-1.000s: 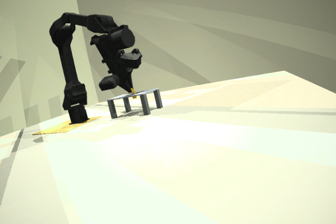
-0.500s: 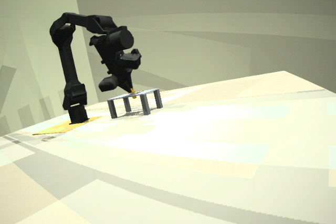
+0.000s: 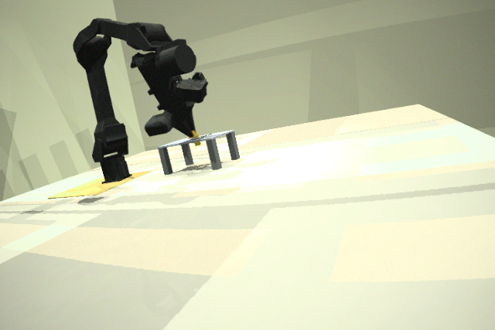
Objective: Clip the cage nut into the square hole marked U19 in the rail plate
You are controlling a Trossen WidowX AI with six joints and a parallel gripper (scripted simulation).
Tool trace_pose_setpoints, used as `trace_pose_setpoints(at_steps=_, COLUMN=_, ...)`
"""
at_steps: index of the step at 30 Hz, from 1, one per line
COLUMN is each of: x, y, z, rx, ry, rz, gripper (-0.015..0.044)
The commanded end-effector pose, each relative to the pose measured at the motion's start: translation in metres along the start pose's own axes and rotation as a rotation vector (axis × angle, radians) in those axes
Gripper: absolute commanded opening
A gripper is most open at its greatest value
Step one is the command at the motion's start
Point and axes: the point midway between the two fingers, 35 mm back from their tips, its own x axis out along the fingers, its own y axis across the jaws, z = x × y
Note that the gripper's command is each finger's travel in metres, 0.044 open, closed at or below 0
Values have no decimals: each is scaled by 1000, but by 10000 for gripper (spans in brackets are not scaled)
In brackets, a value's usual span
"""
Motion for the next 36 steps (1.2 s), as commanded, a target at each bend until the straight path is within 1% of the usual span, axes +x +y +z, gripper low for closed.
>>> trace_pose_setpoints(at_steps=1, x=0, y=1, z=0, rx=-2, ry=1, rz=7, gripper=23)
trace_pose_setpoints(at_steps=36, x=0, y=2, z=1, rx=-2, ry=1, rz=-47, gripper=23)
